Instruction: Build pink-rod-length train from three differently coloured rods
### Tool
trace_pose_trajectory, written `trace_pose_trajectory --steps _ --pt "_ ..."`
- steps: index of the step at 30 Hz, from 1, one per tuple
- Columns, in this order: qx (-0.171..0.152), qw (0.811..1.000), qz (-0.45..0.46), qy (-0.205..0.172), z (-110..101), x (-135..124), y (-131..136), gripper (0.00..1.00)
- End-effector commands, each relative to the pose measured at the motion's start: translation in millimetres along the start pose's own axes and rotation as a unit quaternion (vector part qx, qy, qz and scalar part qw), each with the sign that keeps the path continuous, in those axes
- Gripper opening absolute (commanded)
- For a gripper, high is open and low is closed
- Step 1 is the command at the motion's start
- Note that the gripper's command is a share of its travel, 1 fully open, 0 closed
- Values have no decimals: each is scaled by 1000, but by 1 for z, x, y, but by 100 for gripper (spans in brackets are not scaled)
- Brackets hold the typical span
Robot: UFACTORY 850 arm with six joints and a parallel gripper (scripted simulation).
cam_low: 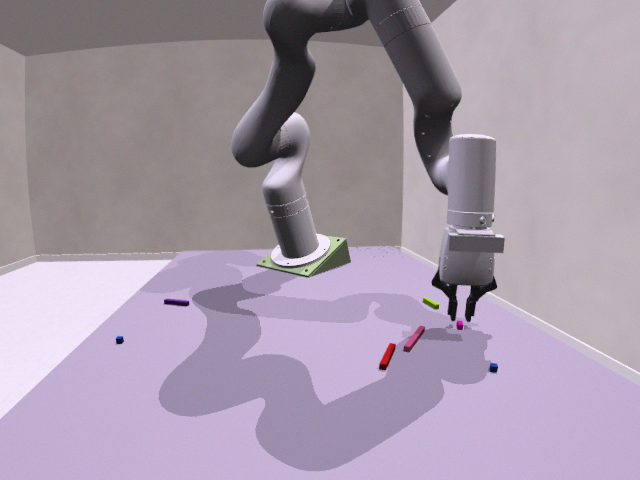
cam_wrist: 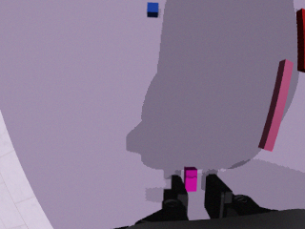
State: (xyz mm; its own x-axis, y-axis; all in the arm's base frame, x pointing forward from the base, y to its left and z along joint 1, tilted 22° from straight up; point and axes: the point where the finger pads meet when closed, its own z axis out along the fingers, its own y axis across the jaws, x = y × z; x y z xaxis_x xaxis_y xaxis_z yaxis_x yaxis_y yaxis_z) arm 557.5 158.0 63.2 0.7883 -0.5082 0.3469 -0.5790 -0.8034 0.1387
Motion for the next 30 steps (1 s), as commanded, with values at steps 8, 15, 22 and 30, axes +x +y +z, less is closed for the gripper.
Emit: trace_pose_trajectory --steps 8,15,22,30 --pt "1 1000 0 0 -1 1 -1 24" --pt "1 1000 0 0 -1 1 -1 24" --pt "1 1000 0 0 2 1 -1 24" --pt "1 1000 0 0 6 1 -1 24"
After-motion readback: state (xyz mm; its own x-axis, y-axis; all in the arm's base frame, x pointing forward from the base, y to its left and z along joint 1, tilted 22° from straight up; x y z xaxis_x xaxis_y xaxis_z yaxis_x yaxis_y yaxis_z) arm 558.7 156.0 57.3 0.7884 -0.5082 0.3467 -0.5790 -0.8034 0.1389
